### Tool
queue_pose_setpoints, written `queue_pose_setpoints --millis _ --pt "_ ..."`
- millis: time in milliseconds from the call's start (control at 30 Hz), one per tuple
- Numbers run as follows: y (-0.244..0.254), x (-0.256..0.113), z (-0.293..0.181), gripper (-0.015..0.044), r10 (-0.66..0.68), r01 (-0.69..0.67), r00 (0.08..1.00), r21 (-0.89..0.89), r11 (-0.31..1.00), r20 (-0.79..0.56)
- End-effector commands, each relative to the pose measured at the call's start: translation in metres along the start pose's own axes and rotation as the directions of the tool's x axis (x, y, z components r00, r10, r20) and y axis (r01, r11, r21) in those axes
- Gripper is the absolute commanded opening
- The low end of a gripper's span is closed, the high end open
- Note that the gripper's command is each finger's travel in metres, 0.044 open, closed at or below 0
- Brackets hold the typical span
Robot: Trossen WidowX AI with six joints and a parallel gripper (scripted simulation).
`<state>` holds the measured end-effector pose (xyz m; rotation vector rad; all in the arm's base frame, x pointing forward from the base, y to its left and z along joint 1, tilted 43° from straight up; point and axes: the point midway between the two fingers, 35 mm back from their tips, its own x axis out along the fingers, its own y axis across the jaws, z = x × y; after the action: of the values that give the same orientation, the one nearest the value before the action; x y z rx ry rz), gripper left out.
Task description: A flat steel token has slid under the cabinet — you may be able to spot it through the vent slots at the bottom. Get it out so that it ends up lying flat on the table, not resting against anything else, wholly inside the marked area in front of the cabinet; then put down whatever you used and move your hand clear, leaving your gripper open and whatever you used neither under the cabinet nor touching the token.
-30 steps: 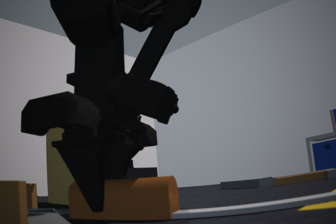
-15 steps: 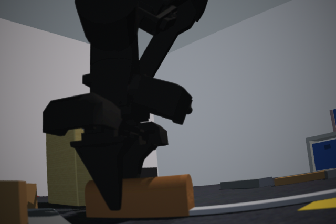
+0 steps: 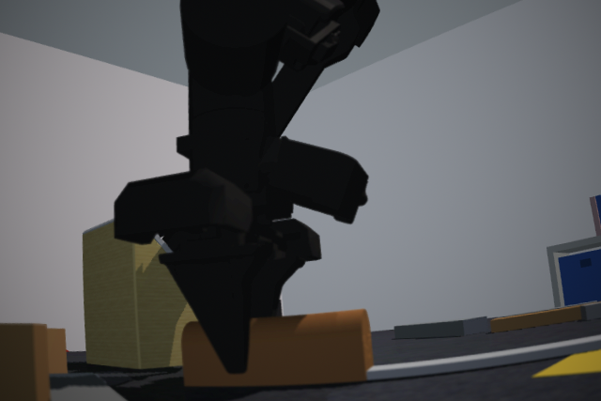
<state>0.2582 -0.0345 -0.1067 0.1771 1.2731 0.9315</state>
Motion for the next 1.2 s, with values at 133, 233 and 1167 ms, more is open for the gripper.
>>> queue_pose_setpoints --millis 133,233,1167 --pt "0.009 -0.001 0.008 0.0000 -0.004 0.004 1.000 -0.005 1.000 0.002" --pt "0.012 -0.001 0.010 0.0000 -0.003 0.003 1.000 -0.005 1.000 0.002" --pt "0.040 -0.001 0.031 0.0000 -0.001 0.001 1.000 -0.006 1.000 0.003"
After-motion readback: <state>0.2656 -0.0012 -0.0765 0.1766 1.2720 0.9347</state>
